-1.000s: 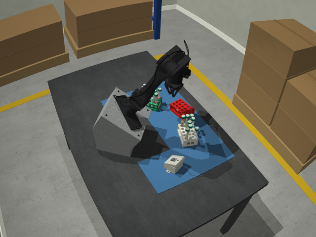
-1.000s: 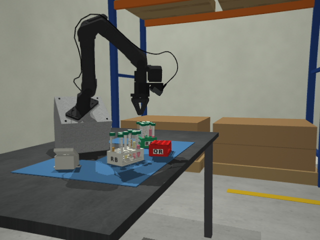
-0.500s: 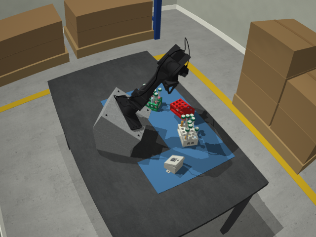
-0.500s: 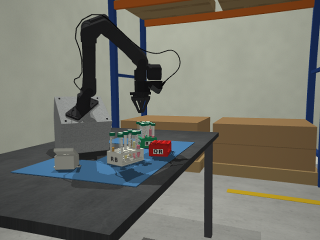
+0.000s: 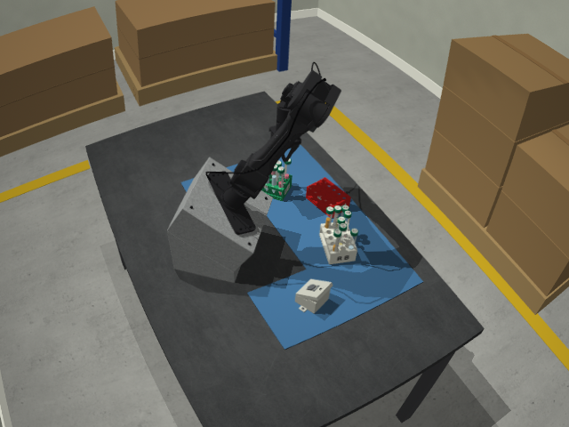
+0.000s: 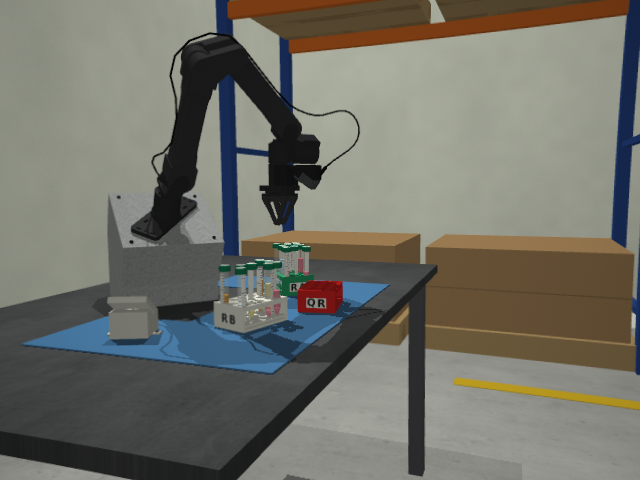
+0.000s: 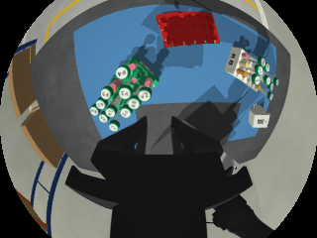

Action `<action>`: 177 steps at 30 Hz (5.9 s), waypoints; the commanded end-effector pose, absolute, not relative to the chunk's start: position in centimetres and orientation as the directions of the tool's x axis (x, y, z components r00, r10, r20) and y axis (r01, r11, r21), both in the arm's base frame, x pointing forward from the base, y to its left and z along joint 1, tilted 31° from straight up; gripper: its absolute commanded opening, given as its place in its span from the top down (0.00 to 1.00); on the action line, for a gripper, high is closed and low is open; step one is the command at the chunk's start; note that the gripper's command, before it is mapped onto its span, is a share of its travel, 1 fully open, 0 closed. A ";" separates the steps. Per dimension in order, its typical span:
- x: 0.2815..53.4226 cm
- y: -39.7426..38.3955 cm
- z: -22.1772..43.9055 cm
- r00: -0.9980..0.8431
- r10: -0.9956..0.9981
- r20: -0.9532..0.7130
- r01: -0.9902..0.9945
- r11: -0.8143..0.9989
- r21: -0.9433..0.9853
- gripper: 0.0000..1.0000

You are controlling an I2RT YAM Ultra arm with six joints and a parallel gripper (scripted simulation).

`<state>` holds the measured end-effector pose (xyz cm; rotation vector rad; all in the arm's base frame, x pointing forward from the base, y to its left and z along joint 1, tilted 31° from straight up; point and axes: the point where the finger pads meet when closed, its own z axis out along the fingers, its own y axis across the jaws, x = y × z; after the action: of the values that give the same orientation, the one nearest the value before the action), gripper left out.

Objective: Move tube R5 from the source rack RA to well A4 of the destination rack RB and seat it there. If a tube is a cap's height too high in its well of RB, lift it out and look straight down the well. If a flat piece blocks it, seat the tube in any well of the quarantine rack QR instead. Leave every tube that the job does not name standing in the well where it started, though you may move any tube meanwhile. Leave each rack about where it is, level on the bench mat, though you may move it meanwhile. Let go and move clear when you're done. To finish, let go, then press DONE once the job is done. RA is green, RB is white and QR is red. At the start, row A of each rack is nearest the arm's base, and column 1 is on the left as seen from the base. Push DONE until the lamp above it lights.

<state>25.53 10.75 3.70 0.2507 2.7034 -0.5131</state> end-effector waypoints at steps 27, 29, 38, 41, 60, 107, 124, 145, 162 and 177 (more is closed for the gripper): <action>23.6 17.1 1.0 -0.895 0.132 -0.427 0.278 0.912 -0.301 0.70; 23.6 17.1 1.0 -0.895 0.132 -0.427 0.278 0.912 -0.301 0.70; 24.3 16.2 -0.5 -0.897 0.129 -0.422 0.275 0.911 -0.307 0.70; 24.5 16.4 -1.3 -0.900 0.120 -0.420 0.268 0.912 -0.312 0.70; 25.6 14.8 -4.1 -0.902 0.124 -0.414 0.272 0.907 -0.321 0.70; 26.4 14.4 -5.5 -0.897 0.120 -0.424 0.266 0.915 -0.303 0.70; 27.5 15.2 -4.9 -0.884 0.137 -0.447 0.278 0.923 -0.267 1.00; 27.5 15.2 -4.9 -0.884 0.137 -0.447 0.278 0.923 -0.267 1.00; 26.8 15.7 -3.6 -0.885 0.136 -0.445 0.277 0.922 -0.269 1.00; 26.2 16.2 -2.6 -0.885 0.136 -0.444 0.277 0.922 -0.269 1.00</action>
<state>25.68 14.74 -4.37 0.3005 2.6874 -0.5082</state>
